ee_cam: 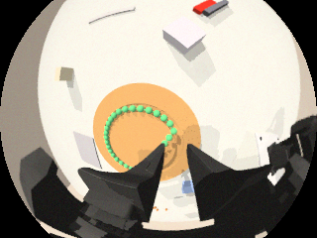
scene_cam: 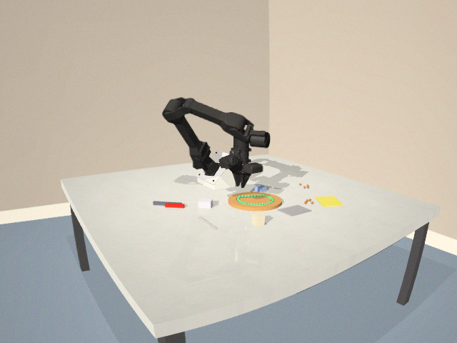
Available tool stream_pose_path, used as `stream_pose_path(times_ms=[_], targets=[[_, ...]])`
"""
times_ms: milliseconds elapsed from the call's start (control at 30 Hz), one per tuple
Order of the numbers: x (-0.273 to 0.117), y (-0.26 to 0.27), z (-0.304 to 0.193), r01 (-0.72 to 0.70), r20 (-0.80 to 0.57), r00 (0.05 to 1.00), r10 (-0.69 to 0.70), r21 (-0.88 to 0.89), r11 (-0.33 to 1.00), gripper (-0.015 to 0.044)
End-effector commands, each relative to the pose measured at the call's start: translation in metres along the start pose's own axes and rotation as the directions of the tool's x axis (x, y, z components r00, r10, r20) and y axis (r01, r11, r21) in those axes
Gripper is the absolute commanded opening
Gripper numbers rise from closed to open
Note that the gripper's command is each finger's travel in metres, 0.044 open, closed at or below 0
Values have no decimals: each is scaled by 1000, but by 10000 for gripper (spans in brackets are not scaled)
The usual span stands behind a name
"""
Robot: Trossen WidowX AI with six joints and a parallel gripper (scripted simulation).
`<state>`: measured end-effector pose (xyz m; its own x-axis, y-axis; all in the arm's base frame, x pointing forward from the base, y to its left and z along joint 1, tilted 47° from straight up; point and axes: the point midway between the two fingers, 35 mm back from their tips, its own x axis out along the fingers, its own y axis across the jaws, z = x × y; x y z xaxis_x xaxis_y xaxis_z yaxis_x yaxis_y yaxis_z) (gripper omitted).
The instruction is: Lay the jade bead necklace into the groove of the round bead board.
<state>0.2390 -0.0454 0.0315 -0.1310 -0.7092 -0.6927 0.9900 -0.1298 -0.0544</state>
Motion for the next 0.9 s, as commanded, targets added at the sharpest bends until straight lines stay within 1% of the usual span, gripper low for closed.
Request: stream_pose_path(times_ms=[0, 133, 167, 267, 867], targets=[[3, 0, 2, -5, 4, 1000, 5, 19, 1000, 120], [17, 0, 2, -5, 5, 1000, 5, 19, 1000, 120], [7, 1, 1, -8, -2, 1000, 8, 20, 1000, 120], [9, 1, 1, -8, -1, 1000, 8, 20, 1000, 120], [37, 0, 3, -5, 5, 1000, 5, 19, 1000, 120]])
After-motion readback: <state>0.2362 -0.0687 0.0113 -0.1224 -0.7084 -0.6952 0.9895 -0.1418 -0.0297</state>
